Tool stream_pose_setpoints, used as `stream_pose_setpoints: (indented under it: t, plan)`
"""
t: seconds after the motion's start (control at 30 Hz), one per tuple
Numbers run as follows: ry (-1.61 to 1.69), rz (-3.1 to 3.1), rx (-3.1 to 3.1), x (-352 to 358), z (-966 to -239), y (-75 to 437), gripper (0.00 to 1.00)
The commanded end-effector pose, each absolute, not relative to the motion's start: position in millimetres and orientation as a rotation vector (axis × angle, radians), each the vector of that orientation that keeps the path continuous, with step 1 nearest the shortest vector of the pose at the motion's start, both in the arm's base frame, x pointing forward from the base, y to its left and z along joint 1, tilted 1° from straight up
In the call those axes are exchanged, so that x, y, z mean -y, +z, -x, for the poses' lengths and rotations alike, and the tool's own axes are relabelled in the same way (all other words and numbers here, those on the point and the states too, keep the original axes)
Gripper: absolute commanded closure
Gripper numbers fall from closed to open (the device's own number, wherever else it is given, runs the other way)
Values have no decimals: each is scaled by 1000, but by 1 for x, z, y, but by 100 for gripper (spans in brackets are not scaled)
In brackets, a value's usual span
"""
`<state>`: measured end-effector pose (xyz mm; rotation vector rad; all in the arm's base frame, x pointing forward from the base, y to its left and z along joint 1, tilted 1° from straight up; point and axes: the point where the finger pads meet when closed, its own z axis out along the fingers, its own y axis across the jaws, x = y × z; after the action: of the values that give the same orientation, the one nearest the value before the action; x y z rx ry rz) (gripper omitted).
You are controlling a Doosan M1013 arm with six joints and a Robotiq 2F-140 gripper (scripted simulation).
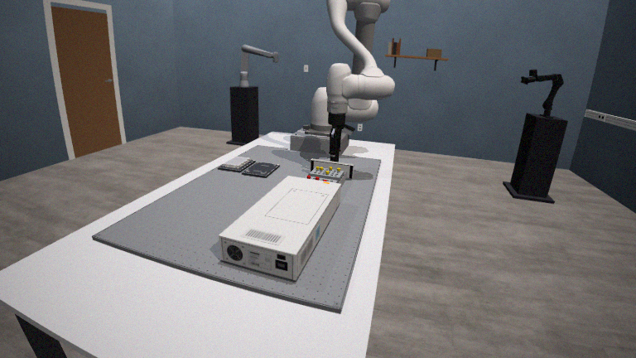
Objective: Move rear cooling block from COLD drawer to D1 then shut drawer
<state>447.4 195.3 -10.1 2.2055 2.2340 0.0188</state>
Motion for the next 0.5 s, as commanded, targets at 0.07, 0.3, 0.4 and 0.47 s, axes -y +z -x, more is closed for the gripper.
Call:
stream_pose_setpoints:
  t: [0.07,0.3,0.4,0.47]
  plan:
    - [21,-2196,-2236,-196,-444,-9,66]
    - [21,-2195,-2237,-196,-443,-9,66]
    - [21,-2196,-2237,-196,-441,-9,66]
    - [21,-2196,-2237,-196,-441,-9,66]
